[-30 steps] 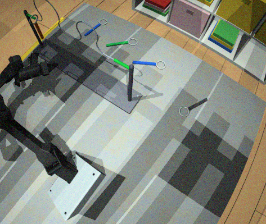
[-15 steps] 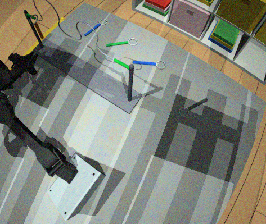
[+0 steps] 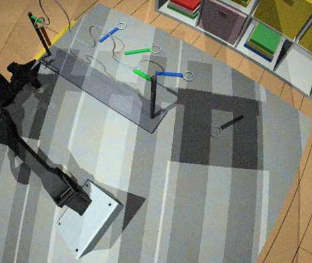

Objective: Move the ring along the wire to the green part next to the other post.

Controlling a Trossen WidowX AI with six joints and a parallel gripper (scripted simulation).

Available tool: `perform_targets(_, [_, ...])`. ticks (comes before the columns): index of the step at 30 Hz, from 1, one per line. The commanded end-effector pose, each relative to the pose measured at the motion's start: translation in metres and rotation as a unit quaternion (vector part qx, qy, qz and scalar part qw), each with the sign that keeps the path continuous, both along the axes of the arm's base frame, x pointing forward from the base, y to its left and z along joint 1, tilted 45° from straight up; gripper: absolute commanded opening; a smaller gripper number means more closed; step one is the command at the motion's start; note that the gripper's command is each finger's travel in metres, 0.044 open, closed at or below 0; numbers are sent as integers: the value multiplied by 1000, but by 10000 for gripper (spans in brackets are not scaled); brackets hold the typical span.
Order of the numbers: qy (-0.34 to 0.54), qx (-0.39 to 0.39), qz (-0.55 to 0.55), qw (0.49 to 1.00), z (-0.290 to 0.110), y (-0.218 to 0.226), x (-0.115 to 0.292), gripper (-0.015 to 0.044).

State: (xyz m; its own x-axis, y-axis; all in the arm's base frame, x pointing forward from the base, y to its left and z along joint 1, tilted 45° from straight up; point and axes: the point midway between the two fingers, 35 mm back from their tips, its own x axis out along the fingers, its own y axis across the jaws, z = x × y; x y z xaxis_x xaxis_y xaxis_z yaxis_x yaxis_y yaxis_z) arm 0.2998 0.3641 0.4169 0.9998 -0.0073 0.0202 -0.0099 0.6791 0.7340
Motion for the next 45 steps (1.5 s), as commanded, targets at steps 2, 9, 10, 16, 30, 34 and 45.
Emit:
perform_targets(2, [-4, 6, -5, 1000, 24, -29, 35, 160])
perform_targets(9, [-4, 6, -5, 1000, 27, -33, 39, 160])
perform_targets(10, [-4, 6, -5, 1000, 27, -33, 39, 160])
perform_targets(16, [-5, 6, -5, 1000, 28, -32, 47, 160])
perform_targets(30, [-6, 6, -5, 1000, 29, -31, 69, 160])
perform_targets(34, [-6, 5, -5, 1000, 30, -31, 75, 160])
perform_targets(45, [-7, 5, -5, 1000, 30, -32, 93, 160])
